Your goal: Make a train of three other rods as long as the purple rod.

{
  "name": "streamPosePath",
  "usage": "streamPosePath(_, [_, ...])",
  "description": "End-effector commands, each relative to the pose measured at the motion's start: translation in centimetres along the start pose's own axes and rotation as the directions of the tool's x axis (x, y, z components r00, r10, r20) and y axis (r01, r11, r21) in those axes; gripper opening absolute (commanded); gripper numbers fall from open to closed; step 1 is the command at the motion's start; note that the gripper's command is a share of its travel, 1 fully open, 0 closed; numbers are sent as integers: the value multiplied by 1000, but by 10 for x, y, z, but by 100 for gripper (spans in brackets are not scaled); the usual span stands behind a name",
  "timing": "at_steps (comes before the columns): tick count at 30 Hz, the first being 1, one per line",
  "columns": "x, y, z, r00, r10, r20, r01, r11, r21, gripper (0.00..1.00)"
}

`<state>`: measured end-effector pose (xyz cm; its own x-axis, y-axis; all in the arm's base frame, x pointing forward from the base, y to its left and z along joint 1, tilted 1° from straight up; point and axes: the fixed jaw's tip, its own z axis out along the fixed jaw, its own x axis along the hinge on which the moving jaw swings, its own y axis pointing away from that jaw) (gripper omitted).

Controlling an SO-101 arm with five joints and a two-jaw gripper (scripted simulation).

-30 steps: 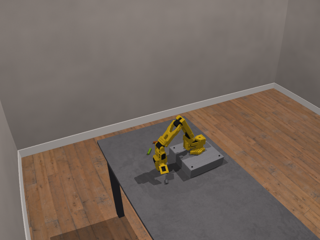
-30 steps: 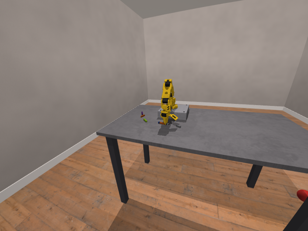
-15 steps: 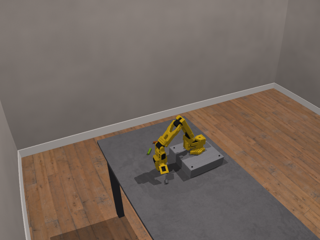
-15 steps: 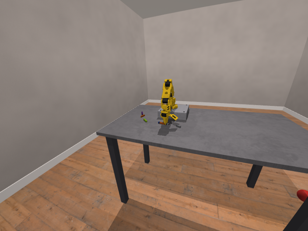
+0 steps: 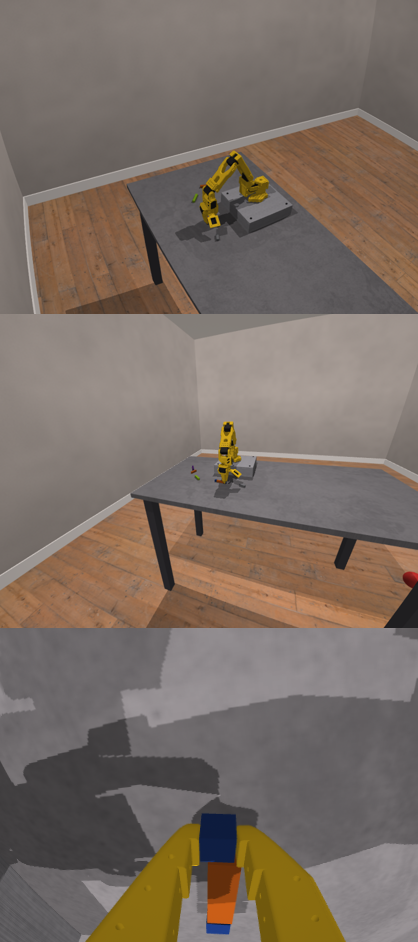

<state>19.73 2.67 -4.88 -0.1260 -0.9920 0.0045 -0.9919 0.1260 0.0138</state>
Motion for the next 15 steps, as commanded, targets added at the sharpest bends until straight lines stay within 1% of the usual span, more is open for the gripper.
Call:
streamPosePath(1, [1,-1,-1,1000,-1,3,1,1000,8,0])
streamPosePath(12, [1,-1,-1,1000,-1,3,1,1000,8,0])
streamPosePath(15, [1,-3,-3,1000,-2,5,1,1000,17,0])
